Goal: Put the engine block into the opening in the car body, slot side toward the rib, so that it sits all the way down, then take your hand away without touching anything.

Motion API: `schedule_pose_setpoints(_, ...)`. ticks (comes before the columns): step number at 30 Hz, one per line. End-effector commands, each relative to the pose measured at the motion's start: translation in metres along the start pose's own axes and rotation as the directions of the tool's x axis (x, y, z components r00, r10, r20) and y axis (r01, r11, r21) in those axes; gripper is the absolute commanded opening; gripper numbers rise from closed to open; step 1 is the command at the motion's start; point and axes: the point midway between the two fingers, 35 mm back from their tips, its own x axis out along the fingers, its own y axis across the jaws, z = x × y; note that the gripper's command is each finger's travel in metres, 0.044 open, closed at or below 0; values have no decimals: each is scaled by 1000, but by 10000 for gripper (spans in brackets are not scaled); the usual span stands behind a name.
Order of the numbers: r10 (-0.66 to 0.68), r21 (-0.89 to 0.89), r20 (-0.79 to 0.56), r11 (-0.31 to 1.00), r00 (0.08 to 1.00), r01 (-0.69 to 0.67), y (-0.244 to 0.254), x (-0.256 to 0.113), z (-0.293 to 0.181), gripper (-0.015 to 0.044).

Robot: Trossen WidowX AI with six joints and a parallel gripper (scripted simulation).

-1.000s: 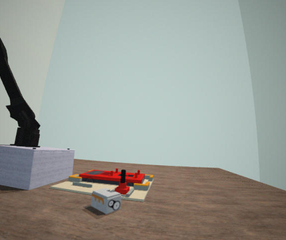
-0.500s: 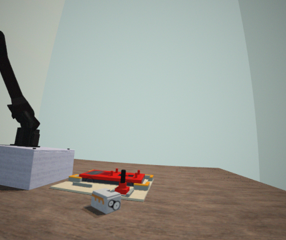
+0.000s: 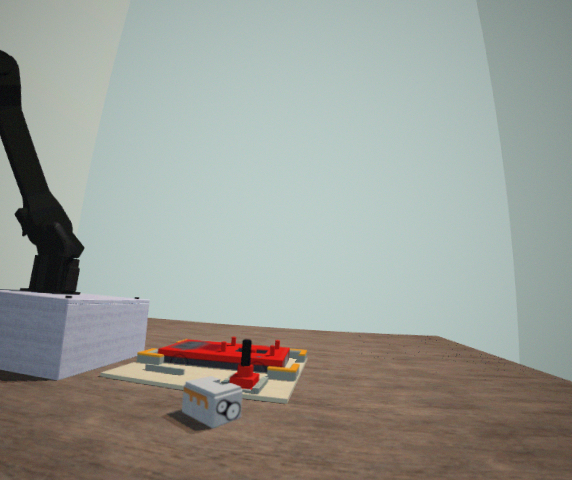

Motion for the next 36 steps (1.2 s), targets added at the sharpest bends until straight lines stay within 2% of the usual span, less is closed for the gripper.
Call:
schedule_pose_setpoints(1, 2, -103, -57, 995, 998, -8, 0, -16, -18, 440)
schedule_pose_setpoints(9, -1, -282, -161, 958, 987, -45, -3, -49, -50, 440)
schedule_pose_setpoints(18, -18, -493, -279, 861, 960, -127, -13, -88, -85, 440)
schedule_pose_setpoints(28, -36, -588, -401, 777, 915, -226, -27, -132, -115, 440)
schedule_pose_setpoints(36, -73, -718, -481, 605, 873, -345, -42, -169, -136, 440)
